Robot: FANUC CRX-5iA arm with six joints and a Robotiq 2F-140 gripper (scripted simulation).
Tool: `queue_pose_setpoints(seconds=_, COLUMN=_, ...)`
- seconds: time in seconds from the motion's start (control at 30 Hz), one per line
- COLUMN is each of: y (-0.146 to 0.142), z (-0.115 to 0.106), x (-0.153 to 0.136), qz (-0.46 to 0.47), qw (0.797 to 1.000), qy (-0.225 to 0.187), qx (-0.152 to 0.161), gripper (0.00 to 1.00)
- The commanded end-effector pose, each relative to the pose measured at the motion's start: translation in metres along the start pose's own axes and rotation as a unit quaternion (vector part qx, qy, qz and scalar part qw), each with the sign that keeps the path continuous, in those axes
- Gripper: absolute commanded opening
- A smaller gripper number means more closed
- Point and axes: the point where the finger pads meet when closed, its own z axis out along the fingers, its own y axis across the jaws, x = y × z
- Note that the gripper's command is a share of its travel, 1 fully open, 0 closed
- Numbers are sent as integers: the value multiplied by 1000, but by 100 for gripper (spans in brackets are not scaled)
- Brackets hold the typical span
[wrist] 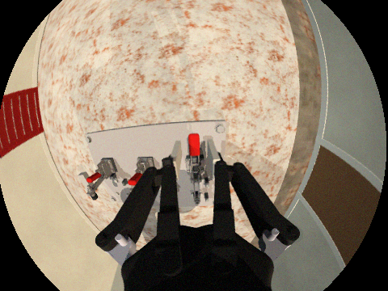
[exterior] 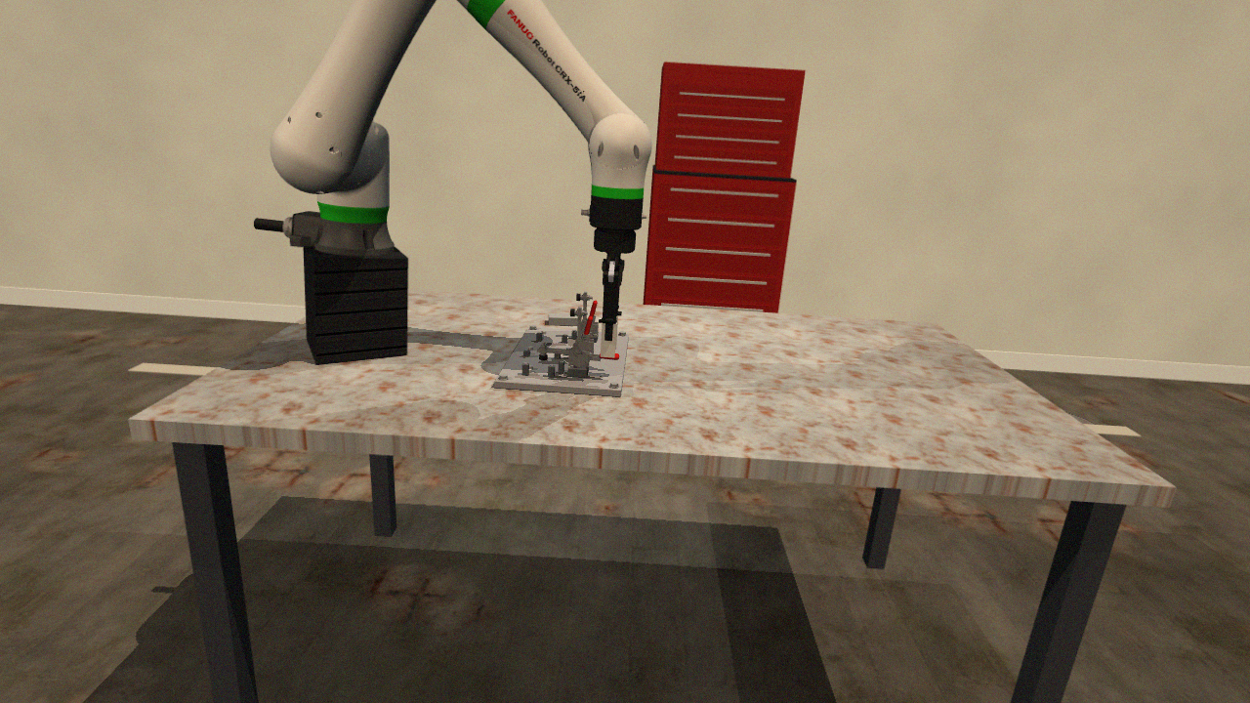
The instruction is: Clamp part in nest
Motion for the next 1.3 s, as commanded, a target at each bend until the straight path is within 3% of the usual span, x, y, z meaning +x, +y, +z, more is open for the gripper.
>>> queue_pose_setpoints(seconds=0.0, y=0, z=10, x=0, qz=0, qw=1000, qy=0, qx=0, gripper=28)
queue_pose_setpoints(seconds=0.3, y=0, z=22, x=0, qz=0, qw=1000, qy=0, qx=0, gripper=28)
queue_pose_setpoints(seconds=0.87, y=0, z=22, x=0, qz=0, qw=1000, qy=0, qx=0, gripper=28)
queue_pose_setpoints(seconds=0.9, y=0, z=22, x=0, qz=0, qw=1000, qy=0, qx=0, gripper=0)
queue_pose_setpoints(seconds=1.27, y=0, z=22, x=0, qz=0, qw=1000, qy=0, qx=0, gripper=0)
